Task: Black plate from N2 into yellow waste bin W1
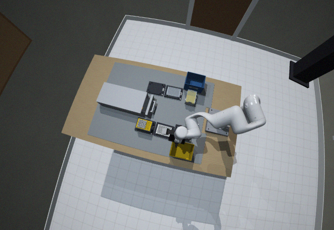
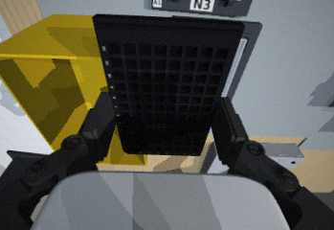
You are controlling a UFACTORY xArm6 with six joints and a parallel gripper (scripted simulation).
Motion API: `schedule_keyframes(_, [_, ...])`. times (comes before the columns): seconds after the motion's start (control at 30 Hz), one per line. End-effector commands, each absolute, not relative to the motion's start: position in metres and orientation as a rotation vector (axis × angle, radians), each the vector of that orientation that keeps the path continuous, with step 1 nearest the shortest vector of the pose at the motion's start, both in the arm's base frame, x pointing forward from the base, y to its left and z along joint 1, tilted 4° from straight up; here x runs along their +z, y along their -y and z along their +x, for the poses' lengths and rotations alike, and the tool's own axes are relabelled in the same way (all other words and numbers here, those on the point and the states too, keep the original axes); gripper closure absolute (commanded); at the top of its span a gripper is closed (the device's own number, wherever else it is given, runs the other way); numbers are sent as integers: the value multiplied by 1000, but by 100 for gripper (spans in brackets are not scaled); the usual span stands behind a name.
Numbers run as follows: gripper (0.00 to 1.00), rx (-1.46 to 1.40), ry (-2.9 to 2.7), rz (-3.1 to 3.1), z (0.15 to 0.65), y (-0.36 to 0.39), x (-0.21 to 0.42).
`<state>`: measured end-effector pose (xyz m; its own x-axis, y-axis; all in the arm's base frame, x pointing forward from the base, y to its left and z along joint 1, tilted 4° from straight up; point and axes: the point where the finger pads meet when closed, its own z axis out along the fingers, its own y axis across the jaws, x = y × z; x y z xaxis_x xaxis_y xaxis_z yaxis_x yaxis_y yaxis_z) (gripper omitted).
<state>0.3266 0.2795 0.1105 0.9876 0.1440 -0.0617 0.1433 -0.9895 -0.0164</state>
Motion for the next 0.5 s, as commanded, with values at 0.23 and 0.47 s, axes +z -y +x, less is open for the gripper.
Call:
schedule_keyframes(0.23, [100,92,225,-3118,308,-302,114])
schedule_keyframes(0.47, [100,92,225,-3118,295,-315,114])
